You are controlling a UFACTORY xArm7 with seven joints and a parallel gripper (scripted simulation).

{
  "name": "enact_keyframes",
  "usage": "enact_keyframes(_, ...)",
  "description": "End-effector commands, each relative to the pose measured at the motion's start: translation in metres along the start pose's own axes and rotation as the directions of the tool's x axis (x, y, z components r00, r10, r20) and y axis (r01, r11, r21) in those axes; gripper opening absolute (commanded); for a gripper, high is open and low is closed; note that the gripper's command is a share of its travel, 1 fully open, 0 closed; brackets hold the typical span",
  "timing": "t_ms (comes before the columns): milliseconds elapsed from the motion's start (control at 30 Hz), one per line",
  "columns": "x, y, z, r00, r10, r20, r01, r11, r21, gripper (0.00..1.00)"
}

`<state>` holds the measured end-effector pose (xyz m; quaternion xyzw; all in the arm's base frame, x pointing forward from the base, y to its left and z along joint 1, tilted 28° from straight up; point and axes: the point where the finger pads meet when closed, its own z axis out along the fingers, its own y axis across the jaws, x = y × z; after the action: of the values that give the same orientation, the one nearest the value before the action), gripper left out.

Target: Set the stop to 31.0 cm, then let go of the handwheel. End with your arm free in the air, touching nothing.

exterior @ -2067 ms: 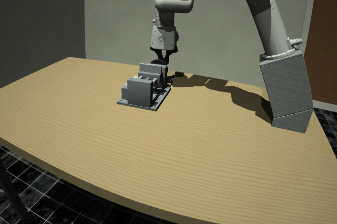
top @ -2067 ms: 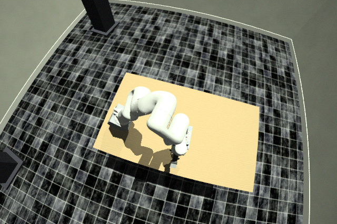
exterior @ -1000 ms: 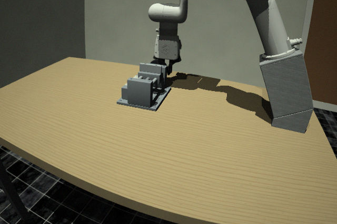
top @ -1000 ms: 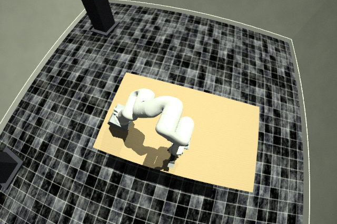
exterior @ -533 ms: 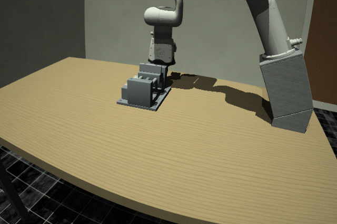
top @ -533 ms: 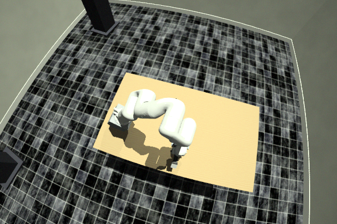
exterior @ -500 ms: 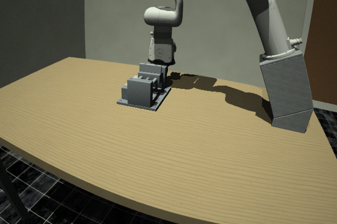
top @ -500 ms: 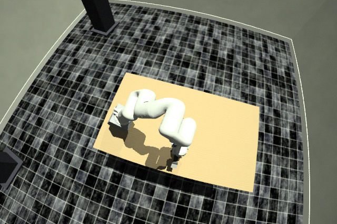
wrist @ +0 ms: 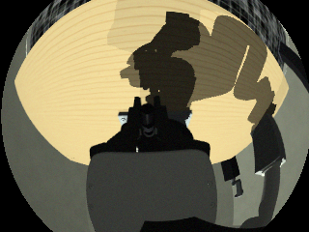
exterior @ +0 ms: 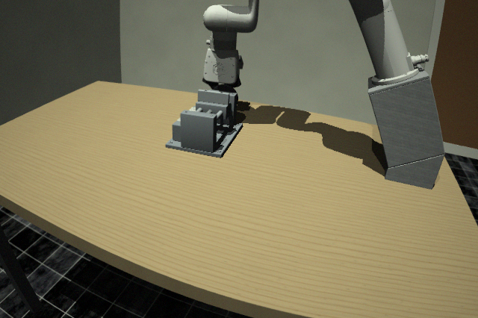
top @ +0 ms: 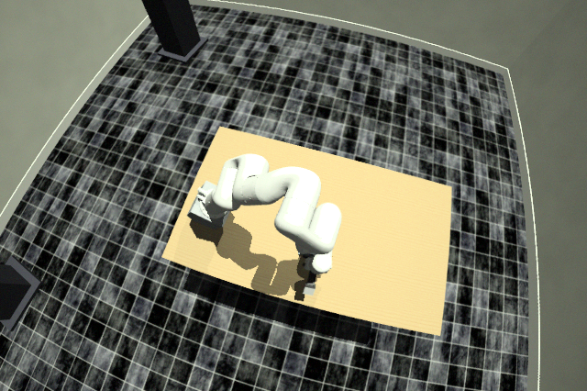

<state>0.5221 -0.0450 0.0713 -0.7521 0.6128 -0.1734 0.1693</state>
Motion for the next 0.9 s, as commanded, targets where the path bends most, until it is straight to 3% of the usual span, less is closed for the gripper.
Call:
enact_keyframes(0,0.001,-0.002,-0.004,1.0,0.001,-0.001,-0.001,1.0,-0.009,0.06)
enact_keyframes(867,0.001,0.002,-0.034,1.0,0.001,-0.001,-0.001,1.0,-0.009,0.06)
